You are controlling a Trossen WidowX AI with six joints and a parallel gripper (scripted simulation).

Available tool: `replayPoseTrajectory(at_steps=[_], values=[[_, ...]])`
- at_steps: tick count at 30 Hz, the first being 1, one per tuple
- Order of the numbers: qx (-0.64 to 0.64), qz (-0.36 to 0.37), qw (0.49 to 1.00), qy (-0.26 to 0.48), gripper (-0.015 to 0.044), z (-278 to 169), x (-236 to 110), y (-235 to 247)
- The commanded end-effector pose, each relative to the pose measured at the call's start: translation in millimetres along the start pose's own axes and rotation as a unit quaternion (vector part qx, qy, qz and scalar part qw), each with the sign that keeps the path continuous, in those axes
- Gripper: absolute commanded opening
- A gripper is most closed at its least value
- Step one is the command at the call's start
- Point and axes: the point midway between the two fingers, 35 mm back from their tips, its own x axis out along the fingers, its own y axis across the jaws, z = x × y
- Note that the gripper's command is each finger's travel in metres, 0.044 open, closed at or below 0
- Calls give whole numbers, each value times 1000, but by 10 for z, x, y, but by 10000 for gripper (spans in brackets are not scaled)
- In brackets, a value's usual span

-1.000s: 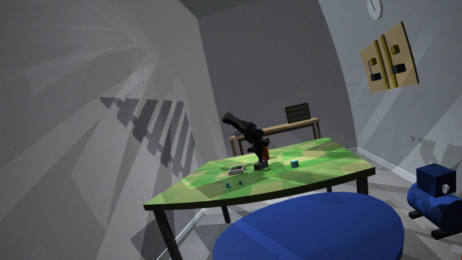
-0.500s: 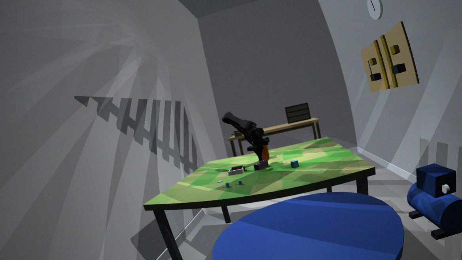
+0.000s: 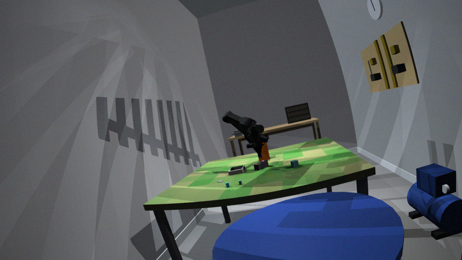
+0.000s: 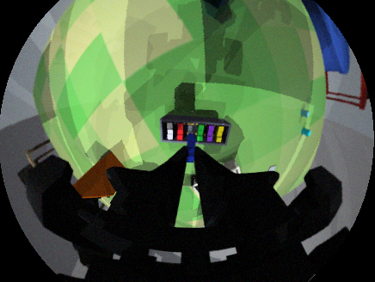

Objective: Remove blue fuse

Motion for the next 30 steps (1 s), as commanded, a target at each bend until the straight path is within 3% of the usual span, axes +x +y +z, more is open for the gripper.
replayPoseTrajectory(at_steps=[1,30], values=[[4,0,1000,-4,0,2,-30,-23],[5,-2,1000,-1,0,-1594,-28,-972]])
